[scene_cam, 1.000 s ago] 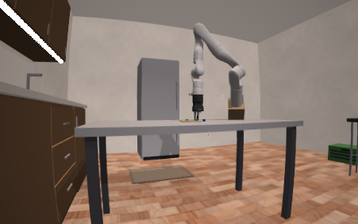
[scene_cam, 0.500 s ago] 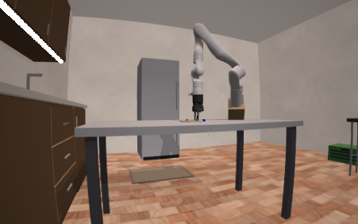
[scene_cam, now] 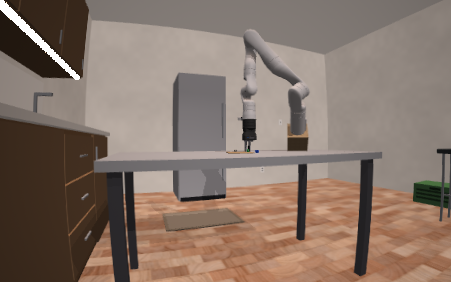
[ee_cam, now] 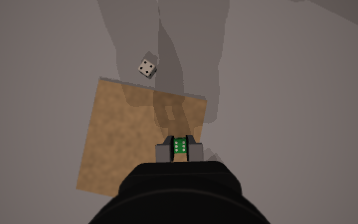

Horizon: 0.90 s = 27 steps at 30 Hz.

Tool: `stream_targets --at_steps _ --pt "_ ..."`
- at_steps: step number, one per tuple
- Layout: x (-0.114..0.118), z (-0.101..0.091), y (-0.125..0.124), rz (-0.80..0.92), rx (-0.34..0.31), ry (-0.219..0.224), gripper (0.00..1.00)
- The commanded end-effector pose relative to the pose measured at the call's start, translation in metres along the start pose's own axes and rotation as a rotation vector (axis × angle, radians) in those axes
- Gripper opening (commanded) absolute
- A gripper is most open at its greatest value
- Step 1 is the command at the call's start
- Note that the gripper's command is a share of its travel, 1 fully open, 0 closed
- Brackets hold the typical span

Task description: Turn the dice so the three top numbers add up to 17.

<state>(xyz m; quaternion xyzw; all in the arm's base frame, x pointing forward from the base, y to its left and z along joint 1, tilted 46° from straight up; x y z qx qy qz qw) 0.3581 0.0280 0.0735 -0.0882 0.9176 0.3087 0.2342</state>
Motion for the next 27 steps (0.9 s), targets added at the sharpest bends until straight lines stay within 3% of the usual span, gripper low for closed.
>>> stream_targets --at_steps 1,4,5,7,11,13,14,16,17,27 --pt "-0.0001 -0.0003 -0.0003 0.0 0.001 -0.001 0.34" --pt "-0.0001 -0.0003 -0.0003 0.0 0.001 -0.001 0.34" --pt "-0.0001 -0.0003 -0.0003 0.0 0.001 -0.001 0.4" --pt "-0.0001 -0.0003 -0.0003 0.0 0.001 -0.001 0.4" --pt "-0.0001 -0.0003 -0.0003 0.0 0.001 -0.001 0.52" --pt "-0.0001 -0.0003 -0.0003 0.0 0.001 -0.001 0.52" --pt "-0.0001 -0.0003 -0.0003 0.0 0.001 -0.001 0.58" --pt "-0.0001 -0.0003 -0.0003 0.0 0.001 -0.001 0.58" --pt "-0.0001 -0.0003 -0.0003 0.0 0.001 -0.001 0.64" --pt "-0.0001 -0.0003 -0.0003 0.0 0.001 -0.001 0.64"
Point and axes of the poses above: the point where the finger pads meet when closed, its own z axis out along the fingers, its own x axis across the jaws, y = z × x, the point moved 1 cm from there along -z, back along the fingers, and after that the axes turned 8 degrees about -z, right-handed, at the moved point
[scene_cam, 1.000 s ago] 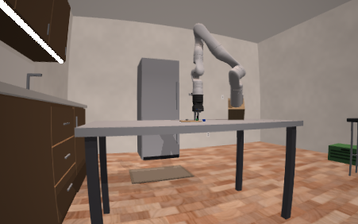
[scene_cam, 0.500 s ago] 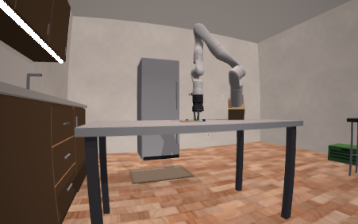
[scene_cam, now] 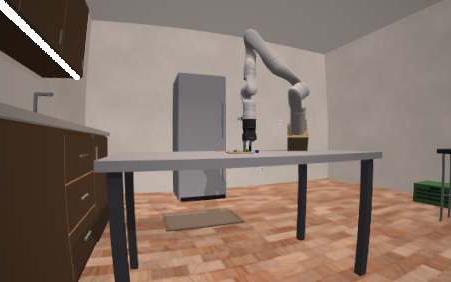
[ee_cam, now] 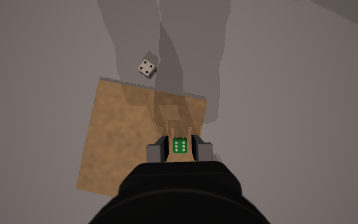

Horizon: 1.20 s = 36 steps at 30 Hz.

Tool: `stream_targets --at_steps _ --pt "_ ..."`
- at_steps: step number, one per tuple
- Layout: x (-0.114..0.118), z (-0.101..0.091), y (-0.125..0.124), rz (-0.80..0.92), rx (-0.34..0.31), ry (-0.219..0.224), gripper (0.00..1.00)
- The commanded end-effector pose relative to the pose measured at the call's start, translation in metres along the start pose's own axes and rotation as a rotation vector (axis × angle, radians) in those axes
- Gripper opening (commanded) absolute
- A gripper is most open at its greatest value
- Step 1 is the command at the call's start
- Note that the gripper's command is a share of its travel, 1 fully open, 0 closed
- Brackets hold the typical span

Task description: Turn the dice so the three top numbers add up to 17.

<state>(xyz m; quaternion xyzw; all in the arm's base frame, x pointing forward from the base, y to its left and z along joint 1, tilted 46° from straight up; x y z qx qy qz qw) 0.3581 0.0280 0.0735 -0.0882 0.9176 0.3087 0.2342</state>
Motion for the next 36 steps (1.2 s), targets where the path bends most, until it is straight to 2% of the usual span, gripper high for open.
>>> stream_targets --at_steps 1,12,25,27,36 --pt "0.0 0.0 0.0 0.0 0.001 -0.001 0.64" --pt "0.0 -0.009 0.0 0.0 0.001 -0.001 0.64" --pt "0.0 -0.055 0.0 0.0 0.001 -0.001 0.64" --pt "0.0 -0.055 0.0 0.0 0.001 -0.001 0.64" --pt "0.0 -0.084 0.0 0.0 0.001 -0.001 0.64"
Point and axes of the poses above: the point where the finger pads meet when closed, its own z axis out along the fingers, its own x axis across the jaws, y = z × x, the point moved 1 cm from there along -z, back along the fingers, and after that the axes turned 8 degrees about -z, right-handed, at the moved point
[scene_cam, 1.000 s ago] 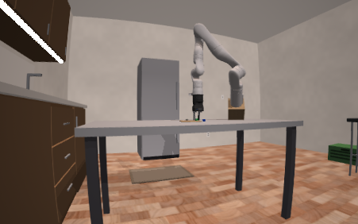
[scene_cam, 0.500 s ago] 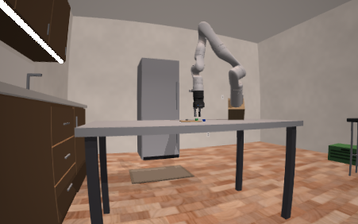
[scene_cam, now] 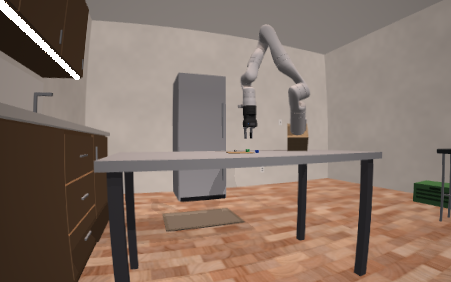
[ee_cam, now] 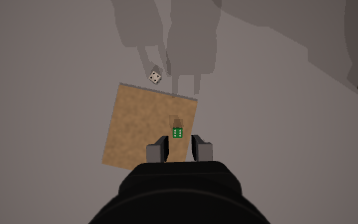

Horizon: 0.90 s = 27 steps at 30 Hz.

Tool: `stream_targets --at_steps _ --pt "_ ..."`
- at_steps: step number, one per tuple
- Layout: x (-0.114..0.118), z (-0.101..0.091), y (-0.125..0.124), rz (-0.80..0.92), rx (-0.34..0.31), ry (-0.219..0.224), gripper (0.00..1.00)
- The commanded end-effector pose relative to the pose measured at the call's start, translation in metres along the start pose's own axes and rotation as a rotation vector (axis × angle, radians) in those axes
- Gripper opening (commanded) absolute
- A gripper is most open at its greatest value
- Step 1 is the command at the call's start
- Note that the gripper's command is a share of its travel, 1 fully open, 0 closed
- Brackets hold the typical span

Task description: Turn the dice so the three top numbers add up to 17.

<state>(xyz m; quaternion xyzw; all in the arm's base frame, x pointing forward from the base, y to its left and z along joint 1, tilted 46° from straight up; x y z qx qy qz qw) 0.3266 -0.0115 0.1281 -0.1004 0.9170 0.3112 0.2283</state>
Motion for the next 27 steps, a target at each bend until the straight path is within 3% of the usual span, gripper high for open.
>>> stream_targets --at_steps 1,11,12,27 --pt "-0.0016 -0.0115 -0.007 0.018 0.013 -0.018 0.64" --pt "-0.0015 -0.0164 -0.007 0.018 0.013 -0.018 0.64" --pt "-0.0015 -0.0164 -0.007 0.018 0.013 -0.018 1.0" --pt "-0.0015 -0.0164 -0.007 0.018 0.013 -0.018 1.0"
Point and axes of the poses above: the point where the finger pads meet when closed, its own z axis out along the fingers, its own x axis across the jaws, y = z × x, the point moved 1 cm from there along -z, back along the fingers, and after that the axes turned 8 degrees about -z, right-handed, at the moved point
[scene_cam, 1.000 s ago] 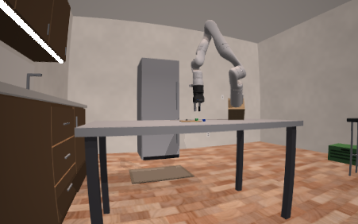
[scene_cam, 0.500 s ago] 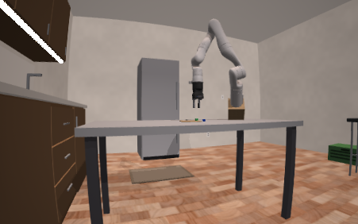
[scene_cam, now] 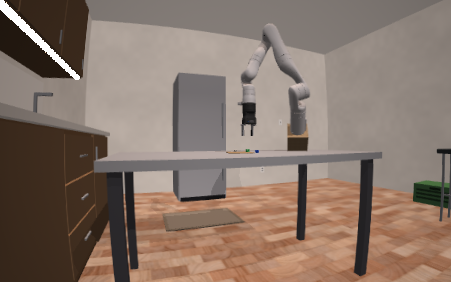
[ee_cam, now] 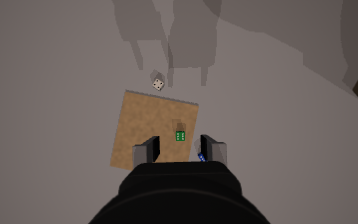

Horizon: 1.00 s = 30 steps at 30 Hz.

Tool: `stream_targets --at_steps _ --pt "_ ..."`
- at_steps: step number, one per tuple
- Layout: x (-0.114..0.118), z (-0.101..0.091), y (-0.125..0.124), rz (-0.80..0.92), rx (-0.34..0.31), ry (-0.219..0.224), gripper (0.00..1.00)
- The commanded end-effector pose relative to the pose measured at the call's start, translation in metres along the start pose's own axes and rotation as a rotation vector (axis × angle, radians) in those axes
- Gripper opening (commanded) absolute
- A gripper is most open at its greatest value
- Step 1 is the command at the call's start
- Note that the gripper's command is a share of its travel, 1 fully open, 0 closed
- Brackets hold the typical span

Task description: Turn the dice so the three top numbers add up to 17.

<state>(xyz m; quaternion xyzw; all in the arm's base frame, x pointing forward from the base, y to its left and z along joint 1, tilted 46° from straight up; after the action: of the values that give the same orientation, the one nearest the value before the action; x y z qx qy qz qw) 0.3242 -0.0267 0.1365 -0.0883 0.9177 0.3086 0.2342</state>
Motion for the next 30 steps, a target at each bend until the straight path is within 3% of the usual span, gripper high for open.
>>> stream_targets --at_steps 1,17,23,30 --pt "0.0 0.0 0.0 0.0 0.001 -0.001 1.0" --pt "0.005 0.001 0.002 0.074 -0.006 0.007 1.0" --pt "0.014 0.005 0.007 0.236 -0.019 0.023 1.0" --pt "0.03 0.01 0.017 0.554 -0.033 0.052 1.0"
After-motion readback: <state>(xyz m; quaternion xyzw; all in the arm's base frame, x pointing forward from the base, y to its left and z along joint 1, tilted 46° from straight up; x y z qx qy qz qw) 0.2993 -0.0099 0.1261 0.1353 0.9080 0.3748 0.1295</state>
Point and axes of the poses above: the point where the finger pads meet when closed, its own z axis out along the fingers, its own x axis across the jaws, y = z × x, the point moved 1 cm from there along -z, back along the fingers, and after that the axes turned 8 degrees about -z, right-handed, at the moved point
